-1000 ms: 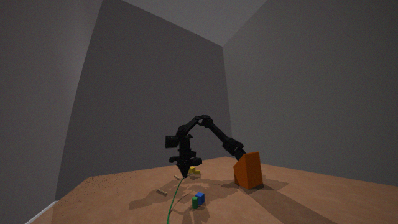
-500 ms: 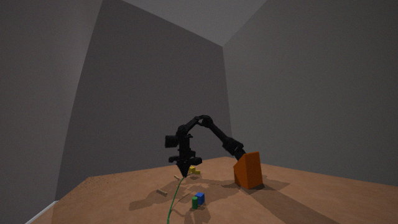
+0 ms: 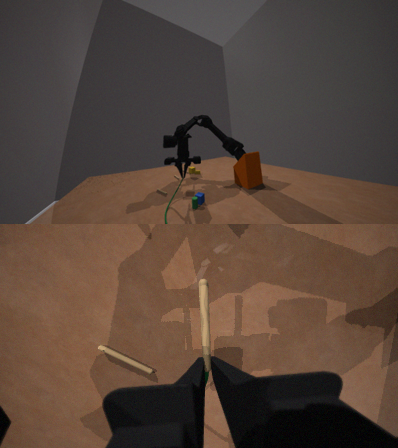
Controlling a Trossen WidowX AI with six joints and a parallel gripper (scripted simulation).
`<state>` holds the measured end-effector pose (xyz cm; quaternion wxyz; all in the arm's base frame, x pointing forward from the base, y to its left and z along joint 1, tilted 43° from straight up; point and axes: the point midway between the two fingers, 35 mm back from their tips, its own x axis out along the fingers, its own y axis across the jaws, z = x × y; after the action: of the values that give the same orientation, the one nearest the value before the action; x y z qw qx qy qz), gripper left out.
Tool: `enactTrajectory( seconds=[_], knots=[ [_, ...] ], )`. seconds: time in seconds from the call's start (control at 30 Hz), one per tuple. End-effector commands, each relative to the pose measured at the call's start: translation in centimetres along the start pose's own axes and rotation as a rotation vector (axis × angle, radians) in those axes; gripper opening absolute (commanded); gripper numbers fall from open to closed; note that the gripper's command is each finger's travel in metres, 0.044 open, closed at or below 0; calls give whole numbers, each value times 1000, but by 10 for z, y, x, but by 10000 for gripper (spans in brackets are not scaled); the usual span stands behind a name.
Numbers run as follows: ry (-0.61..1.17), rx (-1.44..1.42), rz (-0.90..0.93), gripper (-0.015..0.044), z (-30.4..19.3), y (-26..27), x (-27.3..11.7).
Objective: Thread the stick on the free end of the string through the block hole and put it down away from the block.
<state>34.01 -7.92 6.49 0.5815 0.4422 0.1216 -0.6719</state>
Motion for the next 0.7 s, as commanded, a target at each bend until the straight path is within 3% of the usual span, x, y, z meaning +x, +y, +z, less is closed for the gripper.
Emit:
enactTrajectory(
  seconds=[0.0,0.67],
  knots=[
    [1,-166,1,0,-3,3,-1],
    [2,-884,3,0,-17,13,-2]
  ],
)
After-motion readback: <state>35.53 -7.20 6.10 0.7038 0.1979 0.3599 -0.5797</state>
